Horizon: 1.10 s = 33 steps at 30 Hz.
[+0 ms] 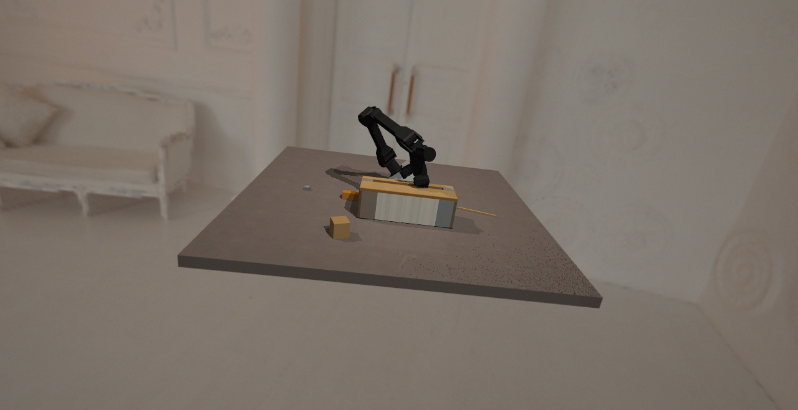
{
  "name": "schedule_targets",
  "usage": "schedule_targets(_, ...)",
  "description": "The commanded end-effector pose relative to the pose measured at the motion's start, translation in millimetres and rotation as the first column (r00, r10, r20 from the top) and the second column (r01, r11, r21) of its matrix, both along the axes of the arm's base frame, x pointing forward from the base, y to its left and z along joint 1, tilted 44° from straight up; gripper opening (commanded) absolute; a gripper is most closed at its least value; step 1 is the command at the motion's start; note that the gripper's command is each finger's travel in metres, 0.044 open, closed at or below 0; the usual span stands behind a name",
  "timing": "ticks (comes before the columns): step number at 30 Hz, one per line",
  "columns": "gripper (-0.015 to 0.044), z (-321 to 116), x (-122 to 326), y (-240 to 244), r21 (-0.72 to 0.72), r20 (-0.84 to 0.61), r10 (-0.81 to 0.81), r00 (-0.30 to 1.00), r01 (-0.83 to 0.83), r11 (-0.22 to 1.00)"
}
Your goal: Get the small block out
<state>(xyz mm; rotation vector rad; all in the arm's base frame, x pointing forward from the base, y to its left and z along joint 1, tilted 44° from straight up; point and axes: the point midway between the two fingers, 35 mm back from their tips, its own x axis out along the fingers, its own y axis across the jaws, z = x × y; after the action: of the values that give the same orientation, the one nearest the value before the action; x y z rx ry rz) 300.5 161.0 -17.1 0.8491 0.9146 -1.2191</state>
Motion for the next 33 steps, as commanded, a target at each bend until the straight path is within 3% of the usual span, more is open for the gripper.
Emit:
schedule_targets(1, 0.0400, -6, 0, 10, 0.008, 0.003, -0.001, 1.000, 0.001, 1.000)
schedule_targets(20, 0.0400, -33, -3, 38, 0.011, 0.004, -0.001, 1.000, 0.001, 1.000)
schedule_targets(28, 0.0400, 17, -13, 74, 0.003, -0.003, 0.001, 1.000, -0.001, 1.000)
schedule_targets(33, 0.0400, 19, -13, 75, 0.002, -0.004, 0.002, 1.000, -0.002, 1.000)
